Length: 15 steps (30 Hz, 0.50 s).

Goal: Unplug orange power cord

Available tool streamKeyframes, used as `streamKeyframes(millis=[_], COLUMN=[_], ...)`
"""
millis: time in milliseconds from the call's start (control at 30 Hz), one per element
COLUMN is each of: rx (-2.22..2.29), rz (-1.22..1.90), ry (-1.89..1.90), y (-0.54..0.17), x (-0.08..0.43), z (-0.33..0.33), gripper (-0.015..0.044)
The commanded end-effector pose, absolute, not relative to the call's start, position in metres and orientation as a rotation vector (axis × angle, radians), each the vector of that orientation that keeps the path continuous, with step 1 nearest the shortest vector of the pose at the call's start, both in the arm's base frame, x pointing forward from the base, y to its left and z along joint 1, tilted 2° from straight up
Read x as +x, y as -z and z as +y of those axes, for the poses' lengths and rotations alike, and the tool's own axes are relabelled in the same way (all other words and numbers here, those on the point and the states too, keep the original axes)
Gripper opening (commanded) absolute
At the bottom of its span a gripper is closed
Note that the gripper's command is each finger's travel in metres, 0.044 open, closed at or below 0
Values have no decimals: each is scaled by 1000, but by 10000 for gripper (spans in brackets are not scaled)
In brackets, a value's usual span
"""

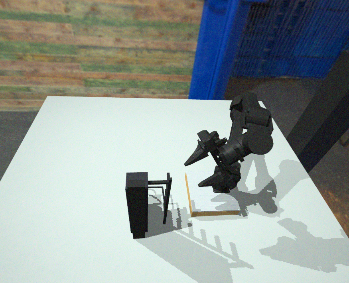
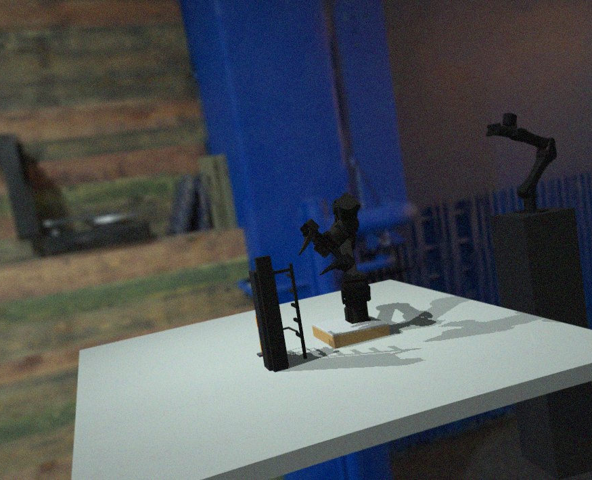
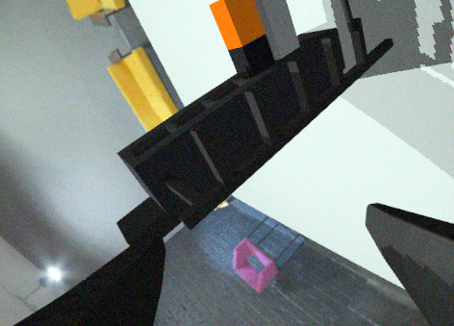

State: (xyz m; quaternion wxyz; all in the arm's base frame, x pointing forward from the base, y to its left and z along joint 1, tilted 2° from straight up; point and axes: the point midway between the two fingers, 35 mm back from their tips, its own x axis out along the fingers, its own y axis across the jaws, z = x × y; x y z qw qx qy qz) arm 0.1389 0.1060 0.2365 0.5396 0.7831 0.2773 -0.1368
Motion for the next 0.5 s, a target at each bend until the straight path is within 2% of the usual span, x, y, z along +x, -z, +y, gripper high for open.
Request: streamKeyframes(millis=[0, 267, 467], rx=[1861, 1792, 1680], rz=[657, 494, 394], ry=[327, 483, 666], y=[-237, -245, -246], x=[139, 172, 208], z=[106, 90, 68], gripper=[374, 164, 160])
